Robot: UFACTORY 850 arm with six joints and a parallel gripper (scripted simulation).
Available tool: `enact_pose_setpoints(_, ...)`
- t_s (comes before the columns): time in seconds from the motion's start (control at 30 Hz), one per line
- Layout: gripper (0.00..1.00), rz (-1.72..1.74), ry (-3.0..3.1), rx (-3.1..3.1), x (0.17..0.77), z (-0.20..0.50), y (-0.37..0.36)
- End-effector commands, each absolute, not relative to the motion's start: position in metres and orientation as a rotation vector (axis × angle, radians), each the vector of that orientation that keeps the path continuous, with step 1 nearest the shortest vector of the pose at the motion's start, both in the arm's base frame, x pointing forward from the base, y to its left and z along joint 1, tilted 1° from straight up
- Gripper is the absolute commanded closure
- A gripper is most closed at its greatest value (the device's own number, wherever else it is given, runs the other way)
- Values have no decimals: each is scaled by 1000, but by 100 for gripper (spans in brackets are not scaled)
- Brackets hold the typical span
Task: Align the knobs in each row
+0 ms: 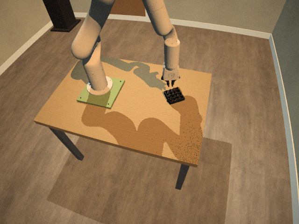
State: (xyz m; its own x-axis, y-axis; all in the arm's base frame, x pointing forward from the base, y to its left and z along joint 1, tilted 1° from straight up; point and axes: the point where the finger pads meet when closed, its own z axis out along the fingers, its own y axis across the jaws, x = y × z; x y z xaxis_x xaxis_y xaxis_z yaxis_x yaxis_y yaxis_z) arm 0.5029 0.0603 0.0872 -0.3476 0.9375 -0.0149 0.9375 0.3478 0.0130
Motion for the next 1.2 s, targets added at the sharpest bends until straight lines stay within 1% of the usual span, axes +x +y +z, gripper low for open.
enact_pose_setpoints(0.0, 81, 5, 2562, 1782, 504, 83, 60)
enact_pose_setpoints(1.17, 81, 5, 2562, 1782, 504, 53, 60)
